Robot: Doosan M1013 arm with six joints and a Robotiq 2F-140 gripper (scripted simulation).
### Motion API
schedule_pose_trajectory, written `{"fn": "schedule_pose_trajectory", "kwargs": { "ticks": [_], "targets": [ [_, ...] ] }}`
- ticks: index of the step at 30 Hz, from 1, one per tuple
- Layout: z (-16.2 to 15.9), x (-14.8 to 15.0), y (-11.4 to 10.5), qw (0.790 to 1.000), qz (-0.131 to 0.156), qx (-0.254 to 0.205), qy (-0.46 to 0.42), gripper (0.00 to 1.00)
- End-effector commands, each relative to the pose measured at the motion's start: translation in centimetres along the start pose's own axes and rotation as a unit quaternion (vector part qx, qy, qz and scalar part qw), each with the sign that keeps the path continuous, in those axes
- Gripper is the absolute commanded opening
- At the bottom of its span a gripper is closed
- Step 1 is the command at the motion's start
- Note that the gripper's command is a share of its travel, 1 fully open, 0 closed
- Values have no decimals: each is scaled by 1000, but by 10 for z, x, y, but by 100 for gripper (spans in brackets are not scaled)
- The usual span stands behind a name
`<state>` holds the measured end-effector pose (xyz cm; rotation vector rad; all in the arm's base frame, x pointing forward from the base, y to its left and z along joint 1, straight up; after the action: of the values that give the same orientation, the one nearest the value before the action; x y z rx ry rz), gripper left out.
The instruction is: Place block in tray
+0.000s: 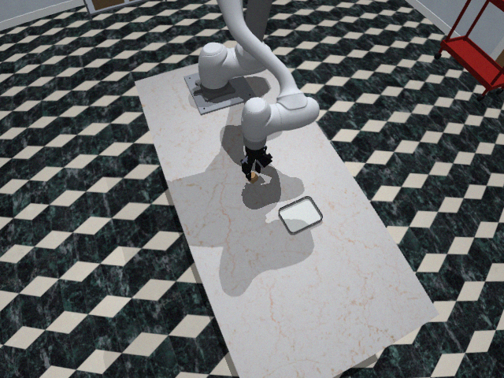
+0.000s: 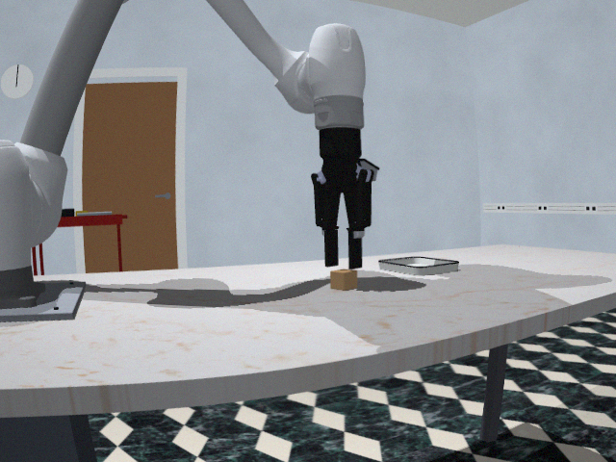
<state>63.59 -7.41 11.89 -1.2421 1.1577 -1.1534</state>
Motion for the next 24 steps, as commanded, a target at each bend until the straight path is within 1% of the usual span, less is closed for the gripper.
{"fn": "schedule_pose_trajectory", "kwargs": {
  "ticks": [1, 16, 24],
  "targets": [
    [0, 0, -1, 1000, 0, 1, 0, 40],
    [0, 0, 0, 1000, 0, 1, 0, 40],
    [0, 0, 9, 1000, 0, 1, 0, 40]
  ]
}}
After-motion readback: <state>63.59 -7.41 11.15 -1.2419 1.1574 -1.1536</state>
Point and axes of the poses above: the point where the finger pads meet when closed, its own y axis out along the fingers, its own x axis across the jaws, z = x × y, the point moved 6 cm from there along -y, back along the fingers, and after that the axes turned 13 degrees about y, right-handed, at the moved point
